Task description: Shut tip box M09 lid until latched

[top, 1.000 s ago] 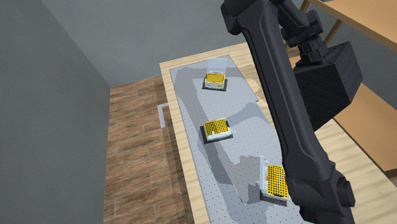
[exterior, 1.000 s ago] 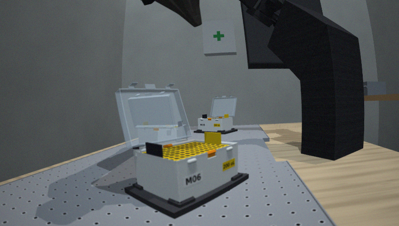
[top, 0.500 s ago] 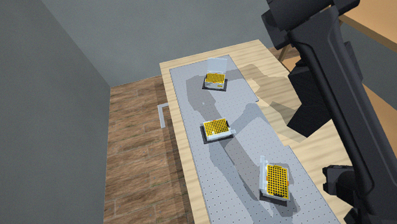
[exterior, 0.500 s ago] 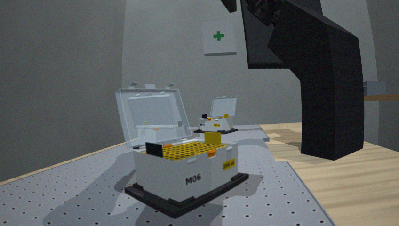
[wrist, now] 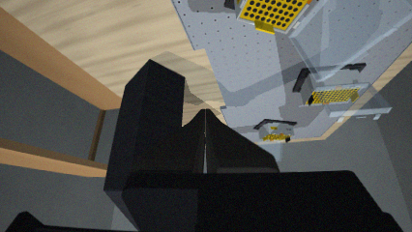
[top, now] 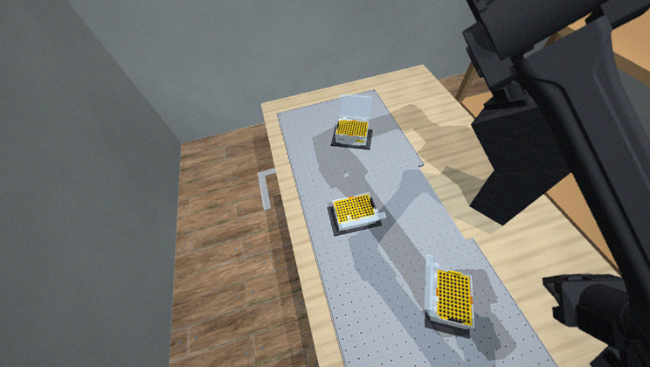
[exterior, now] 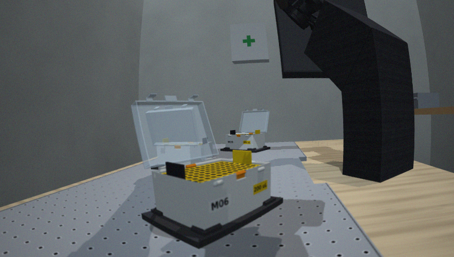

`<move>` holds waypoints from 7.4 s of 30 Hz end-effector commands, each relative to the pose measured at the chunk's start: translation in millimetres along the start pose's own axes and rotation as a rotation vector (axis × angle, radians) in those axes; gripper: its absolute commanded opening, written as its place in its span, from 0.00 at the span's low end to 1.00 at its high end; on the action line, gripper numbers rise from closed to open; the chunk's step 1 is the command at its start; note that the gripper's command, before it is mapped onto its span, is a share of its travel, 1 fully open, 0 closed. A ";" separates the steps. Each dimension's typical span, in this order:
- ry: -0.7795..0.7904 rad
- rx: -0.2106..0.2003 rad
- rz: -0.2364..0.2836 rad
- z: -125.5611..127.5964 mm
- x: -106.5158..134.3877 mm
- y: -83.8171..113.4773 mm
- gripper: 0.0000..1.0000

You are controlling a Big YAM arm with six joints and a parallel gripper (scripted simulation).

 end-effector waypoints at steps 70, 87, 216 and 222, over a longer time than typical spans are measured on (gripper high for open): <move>-0.006 -0.005 -0.008 -20.0 -77.2 -127.3 0.00; -0.009 0.028 -0.034 -28.7 -97.6 -152.4 0.00; -0.011 0.022 -0.022 -5.1 -13.0 -13.8 0.00; -0.016 0.023 -0.029 -5.5 -9.4 -2.6 0.00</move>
Point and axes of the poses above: the point where the finger pads meet when closed, its own y axis back along the fingers, its own z axis across the jaws, x = y × z, the point moved 10 cm from there along y, back along the fingers, and after that the axes turned 13 degrees about y, right-handed, at the moved point
